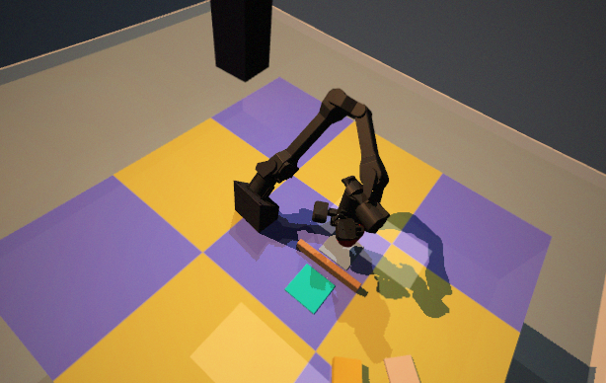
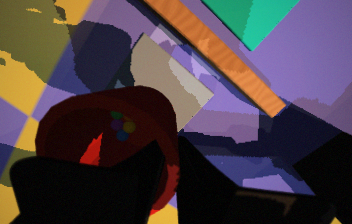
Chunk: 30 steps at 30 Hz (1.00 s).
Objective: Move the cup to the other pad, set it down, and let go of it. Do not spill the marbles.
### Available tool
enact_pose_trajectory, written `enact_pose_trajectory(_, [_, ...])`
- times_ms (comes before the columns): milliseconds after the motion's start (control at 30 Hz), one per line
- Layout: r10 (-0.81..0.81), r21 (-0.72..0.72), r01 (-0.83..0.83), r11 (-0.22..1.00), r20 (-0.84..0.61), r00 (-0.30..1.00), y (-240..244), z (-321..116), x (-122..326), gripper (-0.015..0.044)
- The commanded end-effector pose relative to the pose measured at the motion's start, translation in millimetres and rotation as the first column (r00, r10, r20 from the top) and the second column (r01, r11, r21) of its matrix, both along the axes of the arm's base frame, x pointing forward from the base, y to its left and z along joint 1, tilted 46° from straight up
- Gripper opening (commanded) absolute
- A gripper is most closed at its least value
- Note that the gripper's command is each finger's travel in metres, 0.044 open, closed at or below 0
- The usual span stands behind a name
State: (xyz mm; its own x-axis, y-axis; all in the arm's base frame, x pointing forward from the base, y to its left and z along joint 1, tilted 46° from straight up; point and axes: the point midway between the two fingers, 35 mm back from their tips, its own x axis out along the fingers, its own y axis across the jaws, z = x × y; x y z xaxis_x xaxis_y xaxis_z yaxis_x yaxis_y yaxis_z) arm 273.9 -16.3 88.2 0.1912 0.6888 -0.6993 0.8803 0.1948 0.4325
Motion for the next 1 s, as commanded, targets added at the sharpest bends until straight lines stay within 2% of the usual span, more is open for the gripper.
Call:
enact_pose_trajectory(0, [-0.001,0.0,0.001,1.0,0.0,1.0,0,0,0,0.0])
enact_pose_trajectory(467, [-0.001,0.0,0.001,1.0,0.0,1.0,-1,-1,0,0.0])
enact_pose_trajectory(967, [0.002,-0.007,-0.002,1.0,0.0,1.0,-27,-24,-2,0.0])
